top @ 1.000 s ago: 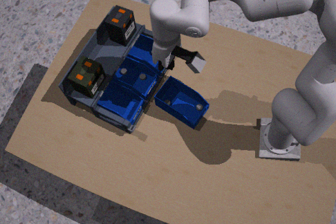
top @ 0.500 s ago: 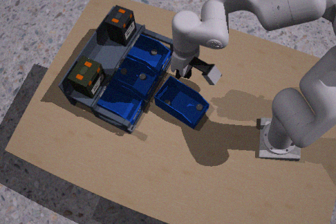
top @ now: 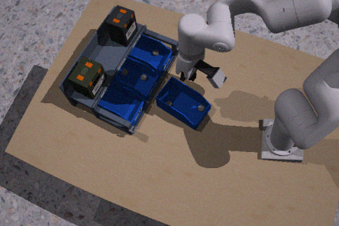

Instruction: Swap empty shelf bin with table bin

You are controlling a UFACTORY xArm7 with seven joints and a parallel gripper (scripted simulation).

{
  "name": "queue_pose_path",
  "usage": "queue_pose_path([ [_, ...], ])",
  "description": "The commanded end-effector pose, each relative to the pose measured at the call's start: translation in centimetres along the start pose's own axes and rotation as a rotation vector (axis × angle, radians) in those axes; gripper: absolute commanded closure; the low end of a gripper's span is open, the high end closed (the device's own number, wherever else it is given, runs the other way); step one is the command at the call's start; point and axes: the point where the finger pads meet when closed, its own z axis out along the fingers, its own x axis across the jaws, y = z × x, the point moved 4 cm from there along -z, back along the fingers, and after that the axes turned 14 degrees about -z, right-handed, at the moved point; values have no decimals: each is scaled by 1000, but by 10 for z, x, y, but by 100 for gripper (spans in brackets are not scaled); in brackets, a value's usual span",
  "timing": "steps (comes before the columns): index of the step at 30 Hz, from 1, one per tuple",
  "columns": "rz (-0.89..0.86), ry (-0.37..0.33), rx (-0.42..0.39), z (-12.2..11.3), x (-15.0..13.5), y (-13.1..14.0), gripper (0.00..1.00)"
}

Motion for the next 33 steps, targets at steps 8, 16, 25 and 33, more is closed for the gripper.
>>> queue_pose_path([
  [8, 0, 0, -3, -1, 0, 1, 100],
  [16, 0, 0, -3, -1, 0, 1, 74],
  [25, 0, 0, -3, -1, 0, 1, 74],
  [33, 0, 0, -3, -1, 0, 1, 74],
])
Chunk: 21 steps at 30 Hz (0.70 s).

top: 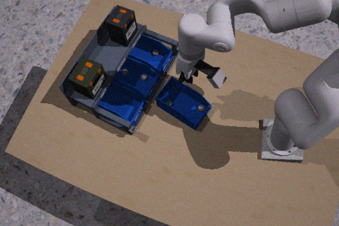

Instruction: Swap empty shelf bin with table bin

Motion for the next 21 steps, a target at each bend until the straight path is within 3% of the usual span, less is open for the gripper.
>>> queue_pose_path([
  [1, 0, 0, -3, -1, 0, 1, 74],
  [21, 0, 0, -3, 1, 0, 1, 74],
])
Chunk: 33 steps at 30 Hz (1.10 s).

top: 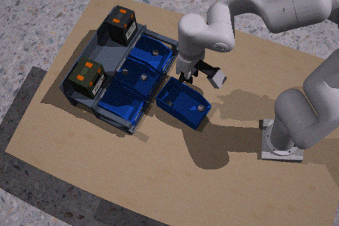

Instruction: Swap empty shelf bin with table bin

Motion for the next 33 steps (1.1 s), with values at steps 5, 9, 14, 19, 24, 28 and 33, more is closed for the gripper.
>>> queue_pose_path([
  [5, 0, 0, -3, 5, 0, 1, 74],
  [9, 0, 0, -3, 8, 0, 1, 74],
  [14, 0, 0, -3, 17, 0, 1, 74],
  [19, 0, 0, -3, 27, 0, 1, 74],
  [24, 0, 0, -3, 35, 0, 1, 74],
  [28, 0, 0, -3, 41, 0, 1, 74],
  [33, 0, 0, -3, 51, 0, 1, 74],
])
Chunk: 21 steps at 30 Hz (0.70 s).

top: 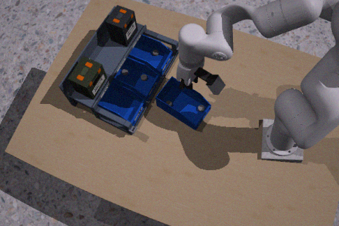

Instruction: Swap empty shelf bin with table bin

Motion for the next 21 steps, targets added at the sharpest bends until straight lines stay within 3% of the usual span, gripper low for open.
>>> queue_pose_path([
  [1, 0, 0, -3, 9, 0, 2, 74],
  [21, 0, 0, -3, 22, 0, 2, 74],
])
